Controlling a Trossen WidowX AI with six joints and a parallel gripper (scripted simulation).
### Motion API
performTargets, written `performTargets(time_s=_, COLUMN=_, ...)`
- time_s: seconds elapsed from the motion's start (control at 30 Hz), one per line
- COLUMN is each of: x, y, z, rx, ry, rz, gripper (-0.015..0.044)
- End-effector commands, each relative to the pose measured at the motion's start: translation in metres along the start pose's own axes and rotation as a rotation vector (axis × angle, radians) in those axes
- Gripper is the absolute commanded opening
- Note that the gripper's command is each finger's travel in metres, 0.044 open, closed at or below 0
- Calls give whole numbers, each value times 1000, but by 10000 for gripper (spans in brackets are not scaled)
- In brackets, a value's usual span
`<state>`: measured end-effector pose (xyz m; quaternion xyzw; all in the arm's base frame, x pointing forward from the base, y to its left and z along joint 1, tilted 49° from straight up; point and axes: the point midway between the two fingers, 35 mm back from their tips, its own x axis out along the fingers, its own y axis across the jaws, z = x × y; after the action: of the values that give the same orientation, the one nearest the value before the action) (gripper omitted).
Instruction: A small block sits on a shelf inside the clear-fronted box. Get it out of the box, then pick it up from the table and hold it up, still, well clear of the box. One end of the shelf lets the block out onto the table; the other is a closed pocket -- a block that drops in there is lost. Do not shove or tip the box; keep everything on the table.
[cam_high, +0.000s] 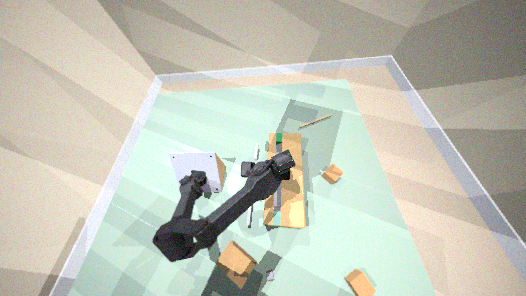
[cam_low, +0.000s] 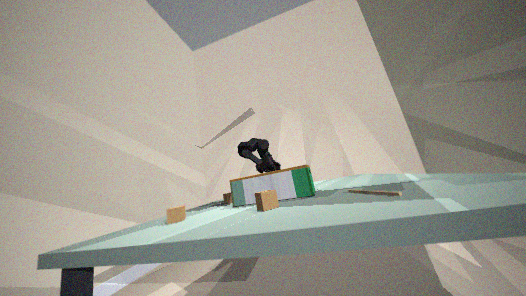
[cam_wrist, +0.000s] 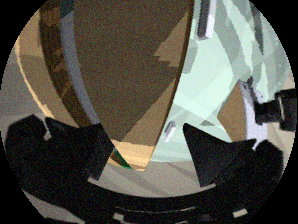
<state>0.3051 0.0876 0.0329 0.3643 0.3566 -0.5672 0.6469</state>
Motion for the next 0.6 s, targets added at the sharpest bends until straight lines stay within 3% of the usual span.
performTargets(time_s=0.0, x=-2, y=1, z=4, rx=-2, ry=4, rz=-1, gripper=400)
performTargets(time_s=0.57, x=1, y=1, z=-6, rx=-2, ry=5, rz=-1, gripper=400)
